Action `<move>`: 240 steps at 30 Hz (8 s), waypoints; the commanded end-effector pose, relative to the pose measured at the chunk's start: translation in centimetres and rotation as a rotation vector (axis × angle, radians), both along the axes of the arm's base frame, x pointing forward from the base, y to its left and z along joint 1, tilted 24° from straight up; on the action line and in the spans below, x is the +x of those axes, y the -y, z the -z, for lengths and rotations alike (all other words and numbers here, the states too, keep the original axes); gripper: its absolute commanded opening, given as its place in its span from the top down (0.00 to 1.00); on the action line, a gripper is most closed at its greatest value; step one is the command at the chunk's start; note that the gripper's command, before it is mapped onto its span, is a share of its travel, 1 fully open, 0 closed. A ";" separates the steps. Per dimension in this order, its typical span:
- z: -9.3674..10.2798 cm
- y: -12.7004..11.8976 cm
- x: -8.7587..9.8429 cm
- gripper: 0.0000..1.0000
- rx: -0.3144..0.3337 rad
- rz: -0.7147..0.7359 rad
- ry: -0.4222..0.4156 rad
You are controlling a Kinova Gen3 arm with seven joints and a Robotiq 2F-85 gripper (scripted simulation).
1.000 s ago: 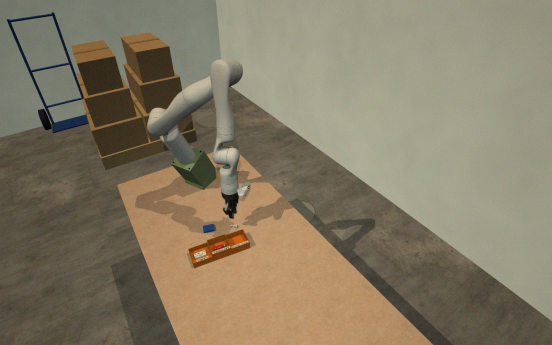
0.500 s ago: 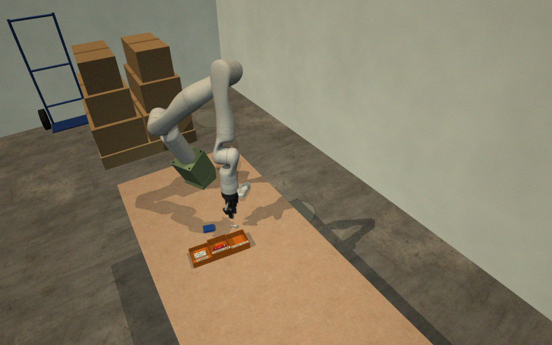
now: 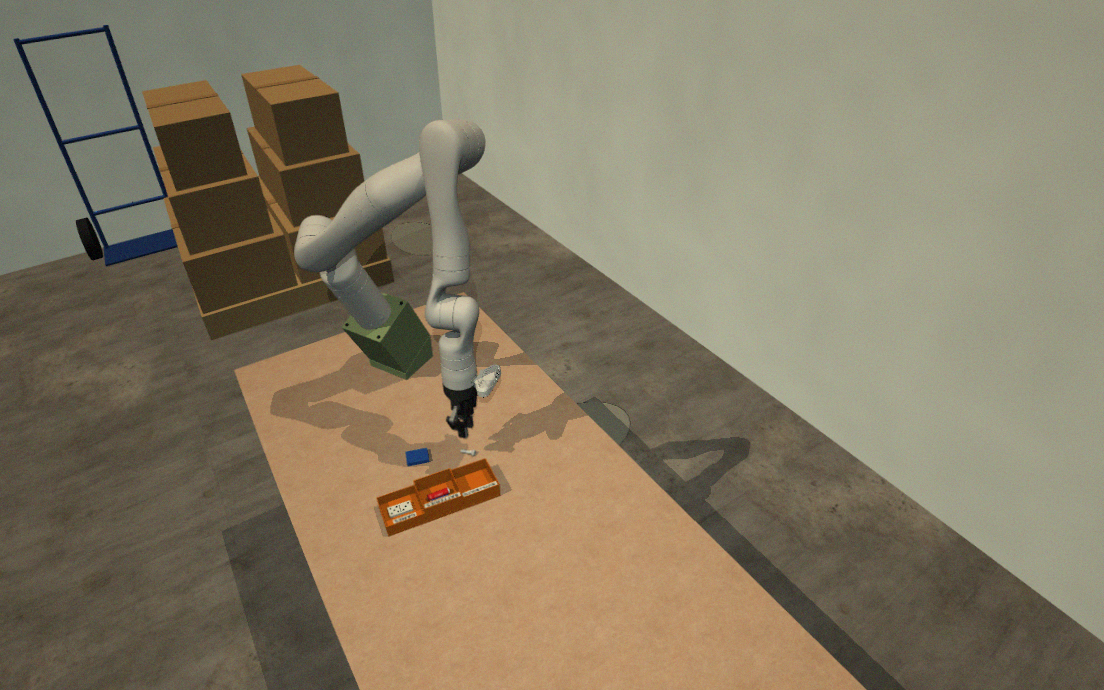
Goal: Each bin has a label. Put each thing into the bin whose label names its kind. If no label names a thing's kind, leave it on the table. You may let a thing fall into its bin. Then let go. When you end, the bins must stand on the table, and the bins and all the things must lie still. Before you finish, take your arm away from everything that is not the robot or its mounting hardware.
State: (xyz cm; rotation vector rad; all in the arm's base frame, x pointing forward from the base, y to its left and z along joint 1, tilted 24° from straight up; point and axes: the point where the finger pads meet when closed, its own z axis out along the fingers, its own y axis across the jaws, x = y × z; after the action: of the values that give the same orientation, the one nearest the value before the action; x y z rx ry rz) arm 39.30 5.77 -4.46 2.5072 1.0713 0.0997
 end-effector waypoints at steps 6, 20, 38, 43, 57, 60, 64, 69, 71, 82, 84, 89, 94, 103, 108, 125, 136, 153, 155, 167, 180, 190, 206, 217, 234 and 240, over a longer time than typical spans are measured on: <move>1.9 0.9 0.4 0.70 0.001 0.003 -0.002; 5.1 2.8 1.1 0.70 0.001 0.003 -0.002; 5.4 2.1 1.0 0.70 0.001 0.003 -0.002; 5.7 2.2 1.2 0.70 0.001 0.003 -0.002; 6.4 2.6 1.3 0.70 0.001 0.003 -0.002; 6.4 2.6 1.3 0.70 0.002 0.003 -0.002; 6.4 2.5 1.4 0.70 0.001 0.003 -0.002; 6.4 2.5 1.4 1.00 0.001 0.003 -0.002; 6.4 2.5 1.4 1.00 0.001 0.003 -0.002; 6.4 2.5 1.4 1.00 0.001 0.003 -0.002; 6.4 2.5 1.4 1.00 0.001 0.003 -0.002; 6.4 2.5 1.4 1.00 0.001 0.003 -0.002; 6.4 2.5 1.4 1.00 0.001 0.003 -0.002; 4.3 1.7 0.9 1.00 0.002 0.003 -0.002; 3.4 1.4 0.7 1.00 0.002 0.003 -0.002; 1.0 0.5 0.1 1.00 0.002 0.003 -0.002; 1.0 0.5 0.1 1.00 0.002 0.003 -0.002; 0.2 0.2 -0.1 1.00 0.002 0.003 -0.002; 0.1 0.2 -0.1 1.00 0.002 0.003 -0.002; -1.1 1.0 3.6 1.00 -0.032 -0.134 -0.053; -2.9 2.2 9.4 1.00 -0.153 -0.637 -0.241; -3.0 2.4 9.6 1.00 -0.156 -0.651 -0.246; -1.9 2.7 9.7 1.00 -0.156 -0.651 -0.246; -0.2 3.3 10.1 1.00 -0.156 -0.651 -0.246; 1.7 4.2 10.5 1.00 -0.156 -0.651 -0.246; 1.7 4.1 10.5 1.00 -0.156 -0.651 -0.246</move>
State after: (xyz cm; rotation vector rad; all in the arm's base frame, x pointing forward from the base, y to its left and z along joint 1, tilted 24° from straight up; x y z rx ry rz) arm 49.78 1.60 -6.21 1.9784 1.8808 -0.1099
